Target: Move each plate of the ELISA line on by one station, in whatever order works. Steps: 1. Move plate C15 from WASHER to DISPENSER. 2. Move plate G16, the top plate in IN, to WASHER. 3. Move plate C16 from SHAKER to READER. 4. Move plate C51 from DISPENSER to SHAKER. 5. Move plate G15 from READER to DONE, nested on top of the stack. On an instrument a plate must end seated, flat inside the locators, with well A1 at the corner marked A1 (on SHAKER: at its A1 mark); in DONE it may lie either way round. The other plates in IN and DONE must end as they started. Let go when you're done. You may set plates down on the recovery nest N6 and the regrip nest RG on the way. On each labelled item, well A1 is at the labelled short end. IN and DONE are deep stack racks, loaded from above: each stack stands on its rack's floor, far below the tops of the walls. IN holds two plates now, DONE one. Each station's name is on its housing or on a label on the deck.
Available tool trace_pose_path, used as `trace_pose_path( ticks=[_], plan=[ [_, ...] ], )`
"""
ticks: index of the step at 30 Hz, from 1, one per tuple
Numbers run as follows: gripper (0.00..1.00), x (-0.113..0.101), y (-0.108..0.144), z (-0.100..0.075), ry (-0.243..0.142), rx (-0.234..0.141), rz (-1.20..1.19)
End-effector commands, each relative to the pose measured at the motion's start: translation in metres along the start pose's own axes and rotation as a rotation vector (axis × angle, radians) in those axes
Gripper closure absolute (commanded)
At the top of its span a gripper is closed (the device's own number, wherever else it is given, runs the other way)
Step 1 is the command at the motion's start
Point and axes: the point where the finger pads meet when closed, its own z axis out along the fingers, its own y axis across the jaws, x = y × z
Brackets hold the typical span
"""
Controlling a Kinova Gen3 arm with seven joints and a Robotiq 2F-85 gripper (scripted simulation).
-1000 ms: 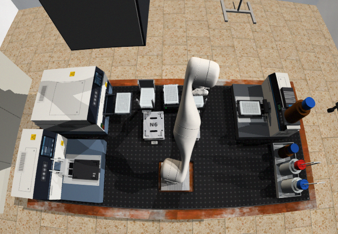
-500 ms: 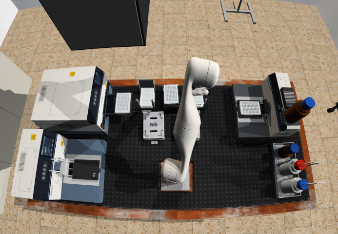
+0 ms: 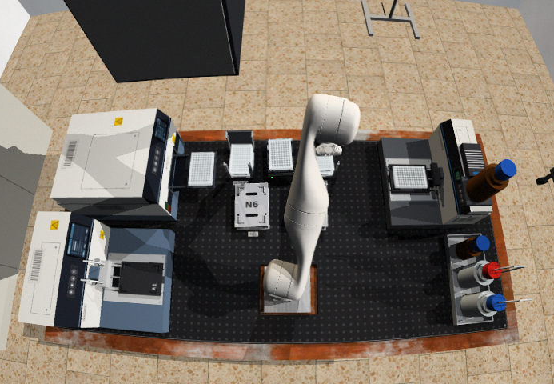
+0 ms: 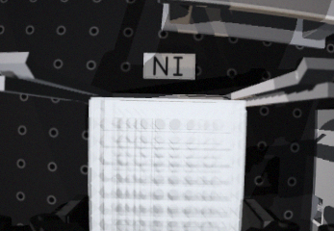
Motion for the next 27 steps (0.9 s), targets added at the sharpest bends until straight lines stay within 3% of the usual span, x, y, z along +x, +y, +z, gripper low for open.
trace_pose_path(
  ticks=[1,27],
  plan=[
    [0.06,-0.001,0.000,-0.003,-0.002,0.001,0.000],
    [0.06,-0.001,0.000,-0.018,-0.002,0.001,0.000]
  ],
)
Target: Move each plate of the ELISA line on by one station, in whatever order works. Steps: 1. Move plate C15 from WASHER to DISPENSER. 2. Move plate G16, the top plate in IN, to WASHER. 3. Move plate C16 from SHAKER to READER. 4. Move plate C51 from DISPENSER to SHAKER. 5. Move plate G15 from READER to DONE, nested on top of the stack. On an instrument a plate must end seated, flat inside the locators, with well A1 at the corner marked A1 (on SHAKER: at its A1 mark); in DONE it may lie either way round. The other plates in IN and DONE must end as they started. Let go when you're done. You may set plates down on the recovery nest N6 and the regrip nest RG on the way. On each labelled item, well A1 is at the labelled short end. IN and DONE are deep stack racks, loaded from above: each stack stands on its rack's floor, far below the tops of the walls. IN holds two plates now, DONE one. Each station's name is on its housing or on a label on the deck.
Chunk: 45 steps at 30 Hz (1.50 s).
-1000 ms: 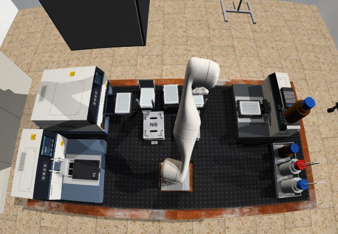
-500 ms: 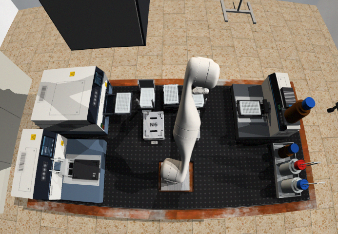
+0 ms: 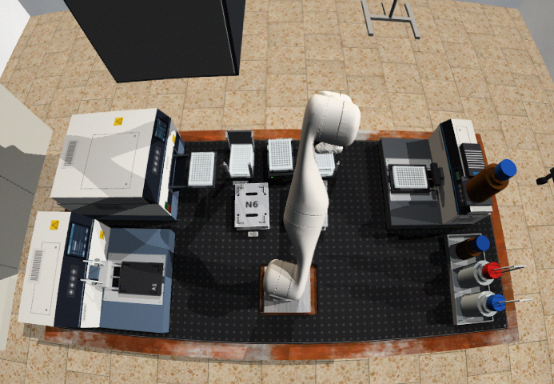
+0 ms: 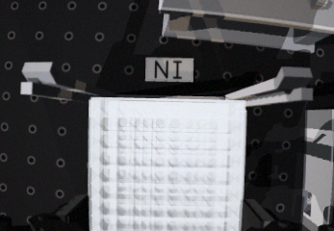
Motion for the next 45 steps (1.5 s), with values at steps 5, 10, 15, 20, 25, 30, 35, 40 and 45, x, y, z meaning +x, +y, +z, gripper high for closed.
trace_pose_path(
  ticks=[5,10,15,20,25,30,35,40,45],
  plan=[
    [0.06,-0.001,0.000,-0.005,-0.002,0.001,0.000],
    [0.06,-0.001,0.000,-0.008,-0.002,0.001,0.000],
    [0.06,-0.001,0.000,-0.011,-0.002,0.001,0.000],
    [0.06,-0.001,0.000,-0.013,-0.002,0.001,0.000],
    [0.06,-0.001,0.000,-0.017,-0.002,0.001,0.000],
    [0.06,-0.001,0.000,-0.020,-0.002,0.001,0.000],
    [0.06,-0.001,0.000,-0.022,-0.002,0.001,0.000],
    [0.06,-0.001,0.000,-0.025,-0.002,0.001,0.000],
    [0.06,-0.001,0.000,-0.029,-0.002,0.001,0.000]
  ],
)
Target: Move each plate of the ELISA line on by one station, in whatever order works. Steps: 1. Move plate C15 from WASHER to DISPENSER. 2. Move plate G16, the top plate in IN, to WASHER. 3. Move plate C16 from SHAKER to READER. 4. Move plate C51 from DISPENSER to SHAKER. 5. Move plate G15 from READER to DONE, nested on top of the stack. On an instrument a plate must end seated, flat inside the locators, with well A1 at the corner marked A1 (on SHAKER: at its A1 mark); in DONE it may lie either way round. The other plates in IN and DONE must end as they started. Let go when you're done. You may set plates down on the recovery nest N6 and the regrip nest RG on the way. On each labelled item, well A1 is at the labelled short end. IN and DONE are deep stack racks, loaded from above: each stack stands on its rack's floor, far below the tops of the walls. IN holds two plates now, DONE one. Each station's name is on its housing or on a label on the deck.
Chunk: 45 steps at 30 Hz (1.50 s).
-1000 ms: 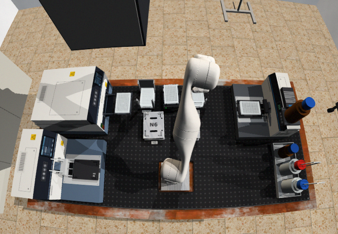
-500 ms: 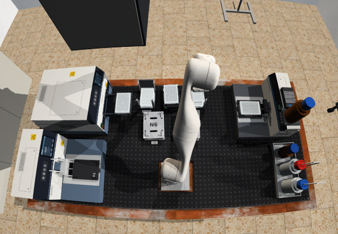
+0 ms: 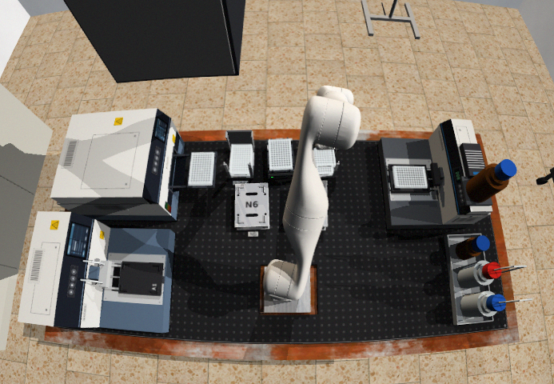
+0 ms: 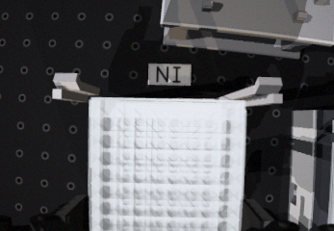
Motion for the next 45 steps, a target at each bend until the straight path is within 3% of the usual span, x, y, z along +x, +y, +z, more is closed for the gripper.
trace_pose_path(
  ticks=[1,45],
  plan=[
    [0.06,-0.001,0.000,-0.003,-0.002,0.001,0.000],
    [0.06,-0.001,0.000,-0.028,-0.002,0.001,0.000]
  ],
)
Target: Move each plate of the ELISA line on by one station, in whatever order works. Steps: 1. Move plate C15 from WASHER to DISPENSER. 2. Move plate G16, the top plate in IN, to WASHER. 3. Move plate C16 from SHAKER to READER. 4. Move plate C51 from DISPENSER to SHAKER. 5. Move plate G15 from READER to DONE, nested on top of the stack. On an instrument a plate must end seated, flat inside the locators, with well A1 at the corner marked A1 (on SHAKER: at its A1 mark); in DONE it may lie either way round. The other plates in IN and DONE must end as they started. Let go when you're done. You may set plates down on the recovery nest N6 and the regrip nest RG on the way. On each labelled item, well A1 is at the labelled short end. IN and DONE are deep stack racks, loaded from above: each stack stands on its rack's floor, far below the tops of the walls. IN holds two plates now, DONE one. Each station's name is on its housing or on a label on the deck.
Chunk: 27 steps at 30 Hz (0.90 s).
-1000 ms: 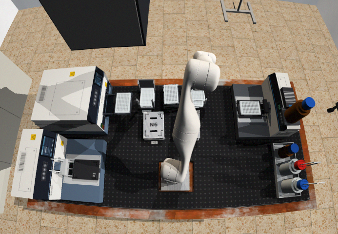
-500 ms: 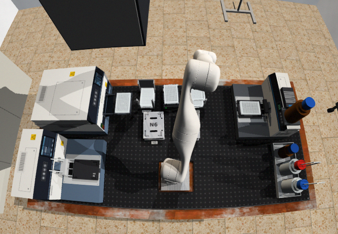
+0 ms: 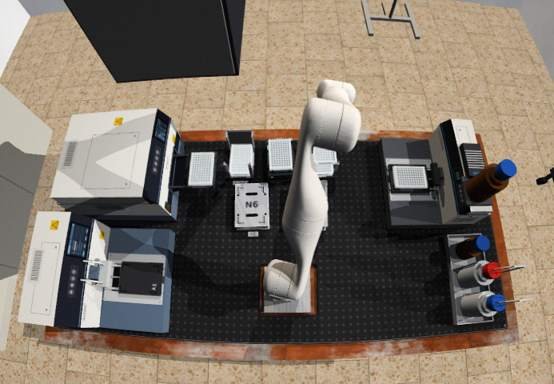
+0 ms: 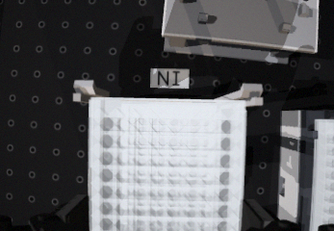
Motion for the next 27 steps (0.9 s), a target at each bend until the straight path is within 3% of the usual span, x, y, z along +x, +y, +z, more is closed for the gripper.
trace_pose_path(
  ticks=[1,27],
  plan=[
    [0.06,-0.001,0.000,-0.003,-0.002,0.001,0.000],
    [0.06,0.000,0.000,-0.019,-0.002,0.001,0.000]
  ],
)
